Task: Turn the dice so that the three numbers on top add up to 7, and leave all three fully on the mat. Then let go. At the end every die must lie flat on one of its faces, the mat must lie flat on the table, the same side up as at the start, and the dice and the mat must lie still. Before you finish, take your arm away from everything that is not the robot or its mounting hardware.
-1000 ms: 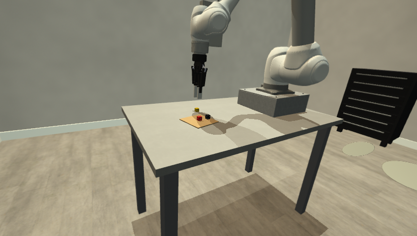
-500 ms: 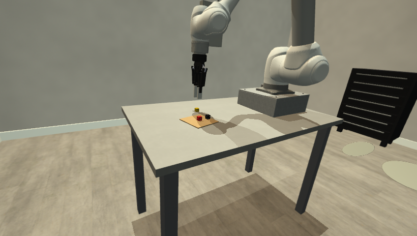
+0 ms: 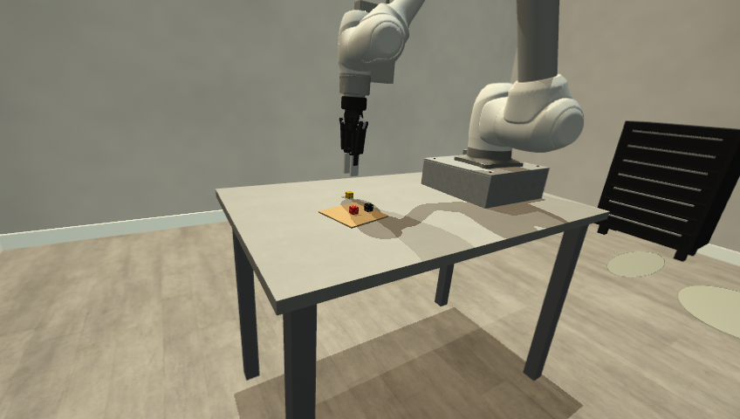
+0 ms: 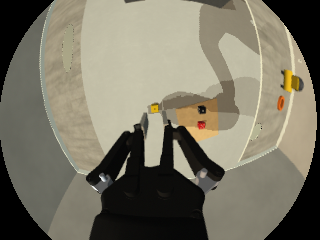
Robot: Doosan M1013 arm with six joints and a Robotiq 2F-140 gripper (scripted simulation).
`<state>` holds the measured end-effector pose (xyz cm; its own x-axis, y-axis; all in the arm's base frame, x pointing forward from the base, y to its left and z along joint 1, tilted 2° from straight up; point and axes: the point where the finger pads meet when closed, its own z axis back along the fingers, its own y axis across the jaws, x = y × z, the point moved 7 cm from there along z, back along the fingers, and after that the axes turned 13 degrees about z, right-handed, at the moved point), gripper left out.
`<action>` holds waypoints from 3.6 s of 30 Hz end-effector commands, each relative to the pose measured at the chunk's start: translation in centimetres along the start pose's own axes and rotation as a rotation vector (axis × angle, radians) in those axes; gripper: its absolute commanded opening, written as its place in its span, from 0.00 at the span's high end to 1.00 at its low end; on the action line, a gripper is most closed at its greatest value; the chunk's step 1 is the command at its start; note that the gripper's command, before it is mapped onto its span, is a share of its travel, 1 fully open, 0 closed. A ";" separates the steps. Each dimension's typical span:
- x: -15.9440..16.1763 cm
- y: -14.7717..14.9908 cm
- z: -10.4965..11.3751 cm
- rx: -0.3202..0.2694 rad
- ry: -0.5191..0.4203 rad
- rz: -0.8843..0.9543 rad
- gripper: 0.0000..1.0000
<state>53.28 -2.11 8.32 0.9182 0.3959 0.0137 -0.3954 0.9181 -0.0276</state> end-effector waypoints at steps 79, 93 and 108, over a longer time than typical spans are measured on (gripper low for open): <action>-0.1 -0.2 -5.0 0.001 0.000 0.007 0.79; -0.1 -0.2 -5.1 0.001 0.000 0.007 0.79; -0.1 -0.2 -6.8 0.001 0.000 0.007 0.79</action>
<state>53.42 -2.45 1.94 0.9155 0.4020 0.0136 -0.4015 0.9154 -0.0271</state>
